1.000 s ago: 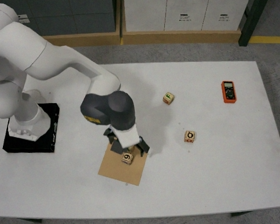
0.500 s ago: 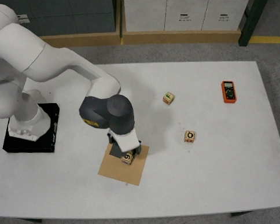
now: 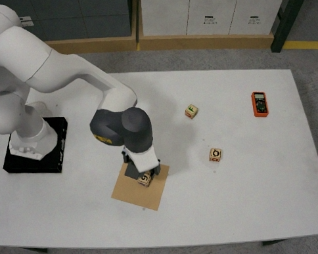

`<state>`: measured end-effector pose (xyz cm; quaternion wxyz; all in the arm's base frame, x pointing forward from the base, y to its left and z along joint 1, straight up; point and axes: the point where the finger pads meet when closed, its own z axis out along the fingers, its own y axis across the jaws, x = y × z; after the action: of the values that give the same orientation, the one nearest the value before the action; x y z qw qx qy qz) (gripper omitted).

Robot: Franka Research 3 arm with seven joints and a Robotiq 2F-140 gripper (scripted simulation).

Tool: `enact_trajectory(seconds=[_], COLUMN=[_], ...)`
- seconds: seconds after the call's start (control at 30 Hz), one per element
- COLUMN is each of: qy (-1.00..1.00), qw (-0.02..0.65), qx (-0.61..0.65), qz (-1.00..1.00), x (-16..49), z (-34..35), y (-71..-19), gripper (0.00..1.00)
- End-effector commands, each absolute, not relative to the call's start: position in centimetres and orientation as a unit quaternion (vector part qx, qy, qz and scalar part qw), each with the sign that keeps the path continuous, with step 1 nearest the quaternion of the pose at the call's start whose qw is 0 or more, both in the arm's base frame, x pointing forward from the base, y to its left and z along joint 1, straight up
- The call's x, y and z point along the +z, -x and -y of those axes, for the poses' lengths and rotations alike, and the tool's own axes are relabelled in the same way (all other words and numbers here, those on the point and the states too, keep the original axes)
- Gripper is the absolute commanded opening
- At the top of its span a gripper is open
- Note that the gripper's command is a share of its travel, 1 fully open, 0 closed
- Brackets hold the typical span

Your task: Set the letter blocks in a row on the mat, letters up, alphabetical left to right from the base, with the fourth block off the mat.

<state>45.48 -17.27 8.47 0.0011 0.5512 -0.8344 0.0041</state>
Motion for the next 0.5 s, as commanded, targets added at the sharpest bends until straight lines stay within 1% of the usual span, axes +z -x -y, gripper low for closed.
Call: enact_trajectory(seconds=[0.0,0.47], qy=[-0.554,-0.554], qw=[0.0,0.0], qx=[0.004,0.004], qz=[0.832,0.832], x=[8.57,8.43], z=[17.2,17.21], y=[-45.57,-45.57], gripper=[0.55,0.55])
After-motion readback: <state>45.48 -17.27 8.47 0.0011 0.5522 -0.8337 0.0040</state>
